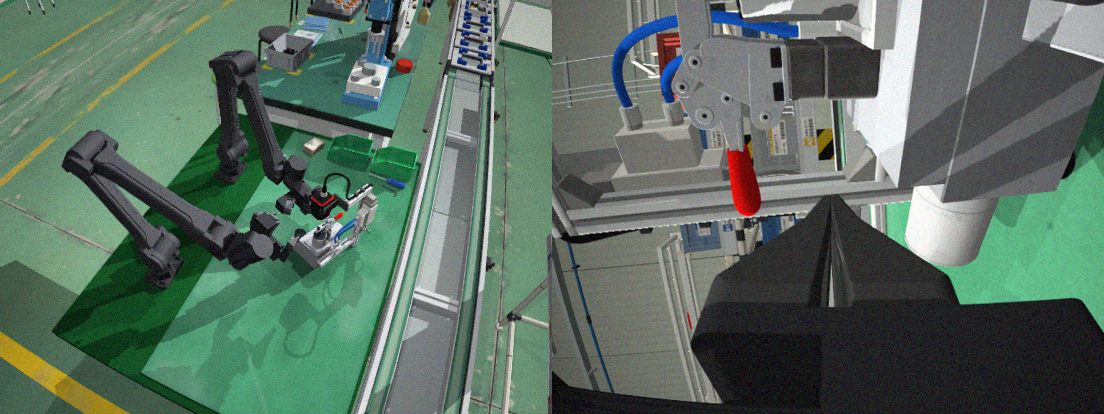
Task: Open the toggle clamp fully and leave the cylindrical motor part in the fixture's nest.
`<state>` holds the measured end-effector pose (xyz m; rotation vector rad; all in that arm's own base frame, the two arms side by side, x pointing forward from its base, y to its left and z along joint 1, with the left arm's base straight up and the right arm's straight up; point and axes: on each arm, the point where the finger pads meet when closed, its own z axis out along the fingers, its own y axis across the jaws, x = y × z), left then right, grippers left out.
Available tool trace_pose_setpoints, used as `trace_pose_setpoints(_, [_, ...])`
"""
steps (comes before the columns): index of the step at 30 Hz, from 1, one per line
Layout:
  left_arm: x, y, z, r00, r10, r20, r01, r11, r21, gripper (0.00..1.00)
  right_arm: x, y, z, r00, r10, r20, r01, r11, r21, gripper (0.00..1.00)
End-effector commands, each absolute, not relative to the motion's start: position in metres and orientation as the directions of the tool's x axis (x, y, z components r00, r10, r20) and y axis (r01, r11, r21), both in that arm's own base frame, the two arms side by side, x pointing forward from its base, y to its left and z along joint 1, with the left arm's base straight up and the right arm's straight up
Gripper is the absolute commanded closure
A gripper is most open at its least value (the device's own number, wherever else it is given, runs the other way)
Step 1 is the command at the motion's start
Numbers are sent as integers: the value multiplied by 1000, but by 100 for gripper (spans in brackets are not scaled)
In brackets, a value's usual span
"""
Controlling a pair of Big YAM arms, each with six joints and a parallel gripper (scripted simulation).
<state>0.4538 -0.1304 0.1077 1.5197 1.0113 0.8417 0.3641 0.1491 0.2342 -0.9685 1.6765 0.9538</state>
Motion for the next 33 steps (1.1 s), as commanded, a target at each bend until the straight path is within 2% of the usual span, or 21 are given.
trace_pose_setpoints(1, [484, -148, 108, 403, 915, 3, 148, -68, 987, 100, 383, 154, 269, -157, -178, -971, -926, 369, 82, 0])
trace_pose_setpoints(27, [498, -148, 102, 400, 916, 15, 142, -78, 987, 100, 383, 154, 269, -157, -178, -971, -926, 369, 82, 0])
trace_pose_setpoints(33, [488, -145, 105, 396, 918, 3, 148, -67, 987, 32, 383, 154, 269, -157, -178, -971, -926, 369, 82, 0])
